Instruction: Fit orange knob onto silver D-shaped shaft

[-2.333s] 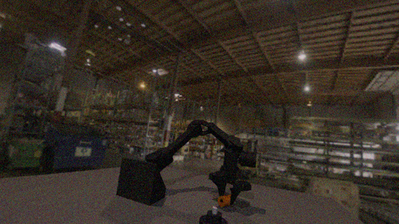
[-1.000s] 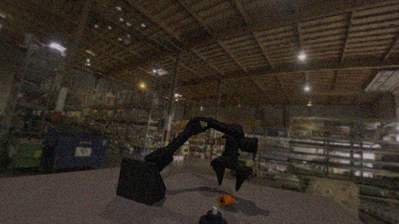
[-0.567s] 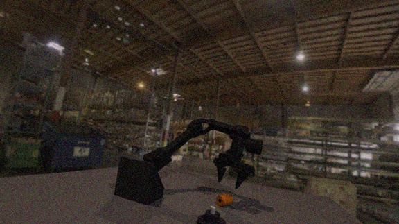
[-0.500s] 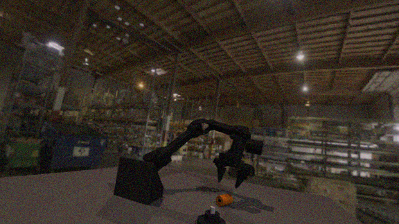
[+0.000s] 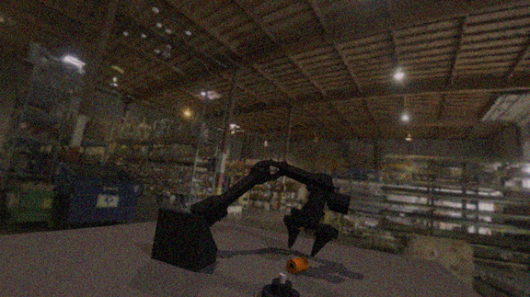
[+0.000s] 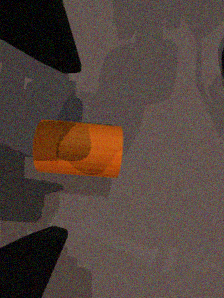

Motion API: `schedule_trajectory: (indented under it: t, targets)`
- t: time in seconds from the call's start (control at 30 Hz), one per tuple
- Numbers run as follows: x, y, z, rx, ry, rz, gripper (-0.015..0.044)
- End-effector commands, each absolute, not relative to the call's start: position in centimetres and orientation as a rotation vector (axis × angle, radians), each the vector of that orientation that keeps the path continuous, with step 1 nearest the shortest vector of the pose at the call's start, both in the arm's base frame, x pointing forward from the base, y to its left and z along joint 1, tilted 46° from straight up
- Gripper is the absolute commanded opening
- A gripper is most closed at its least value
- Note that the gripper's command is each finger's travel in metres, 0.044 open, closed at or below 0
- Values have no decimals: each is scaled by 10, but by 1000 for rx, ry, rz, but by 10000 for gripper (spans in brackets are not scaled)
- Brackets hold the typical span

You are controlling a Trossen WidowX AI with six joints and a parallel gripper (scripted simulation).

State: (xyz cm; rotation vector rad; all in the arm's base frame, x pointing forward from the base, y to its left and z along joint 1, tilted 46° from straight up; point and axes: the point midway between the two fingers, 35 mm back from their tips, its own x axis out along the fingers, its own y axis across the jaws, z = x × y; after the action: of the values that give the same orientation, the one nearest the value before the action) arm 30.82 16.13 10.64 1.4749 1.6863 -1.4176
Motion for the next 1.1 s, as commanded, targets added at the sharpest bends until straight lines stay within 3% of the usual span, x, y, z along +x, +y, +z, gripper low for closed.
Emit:
schedule_trajectory:
  t: [0.0,0.9,1.07]
  targets:
    - [307,165,102,1478,1686,-1422,440]
    - [299,193,73,1479,1688,-1422,440]
    - [299,193,73,1479,1688,-1422,309]
